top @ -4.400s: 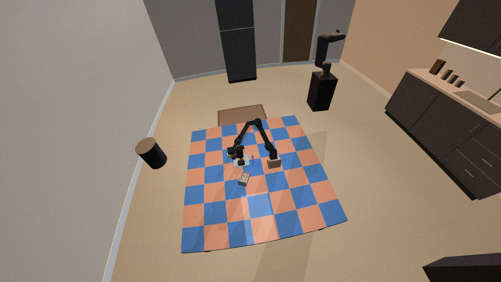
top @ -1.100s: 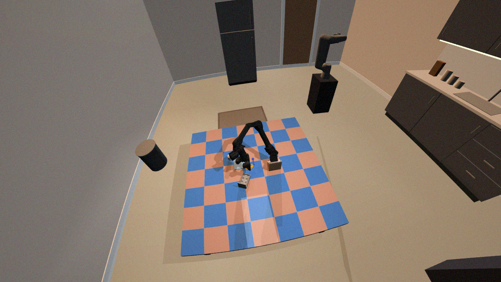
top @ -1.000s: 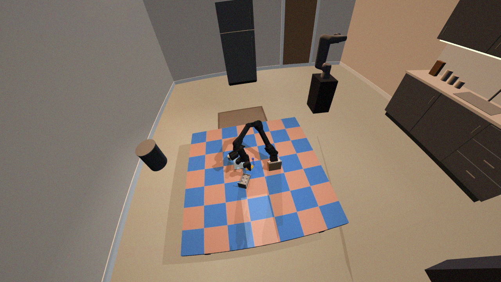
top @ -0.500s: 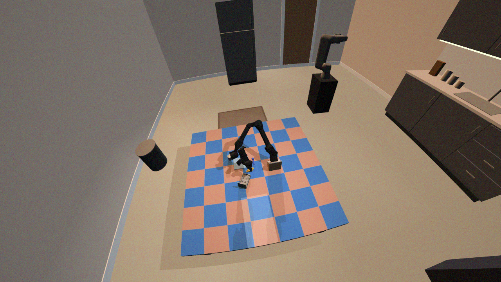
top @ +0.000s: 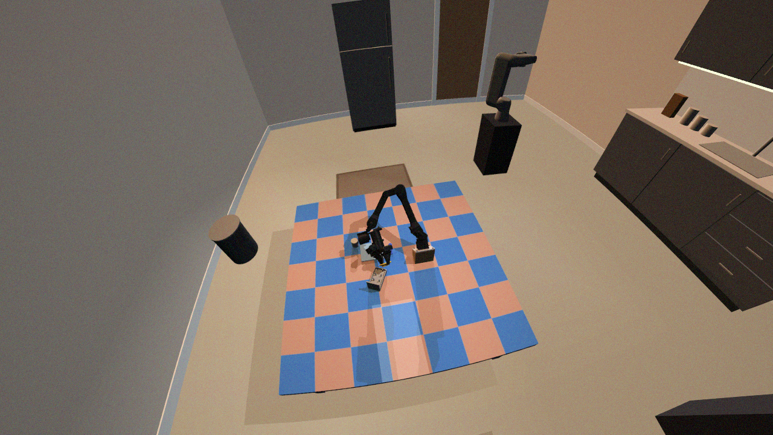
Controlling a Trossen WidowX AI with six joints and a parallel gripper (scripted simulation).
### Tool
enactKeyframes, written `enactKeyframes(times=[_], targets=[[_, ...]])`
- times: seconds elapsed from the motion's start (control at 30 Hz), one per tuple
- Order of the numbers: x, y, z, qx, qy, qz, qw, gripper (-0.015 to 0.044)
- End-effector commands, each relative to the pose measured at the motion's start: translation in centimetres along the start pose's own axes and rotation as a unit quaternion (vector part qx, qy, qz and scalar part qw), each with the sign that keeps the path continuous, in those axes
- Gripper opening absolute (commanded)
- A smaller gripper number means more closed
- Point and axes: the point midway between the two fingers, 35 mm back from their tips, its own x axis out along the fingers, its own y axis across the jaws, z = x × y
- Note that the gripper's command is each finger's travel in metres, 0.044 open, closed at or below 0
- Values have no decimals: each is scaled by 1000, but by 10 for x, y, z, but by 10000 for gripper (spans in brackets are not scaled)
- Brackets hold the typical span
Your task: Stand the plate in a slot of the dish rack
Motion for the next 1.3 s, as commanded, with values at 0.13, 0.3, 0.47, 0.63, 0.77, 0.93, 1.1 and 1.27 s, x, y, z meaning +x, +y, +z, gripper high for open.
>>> enactKeyframes(times=[0.13, 0.3, 0.47, 0.63, 0.77, 0.93, 1.1, 1.27], targets=[[0, -5, -3, -80, -64, 26, 994, 0], [0, -10, -4, -133, -107, 32, 985, 0], [-2, -14, -5, -185, -152, 30, 970, 0], [-4, -19, -7, -238, -196, 20, 951, 0], [-6, -22, -9, -279, -231, 5, 932, 0], [-9, -27, -11, -329, -271, -20, 904, 0], [-14, -30, -14, -378, -308, -53, 872, 0], [-18, -34, -18, -424, -339, -92, 834, 0]])
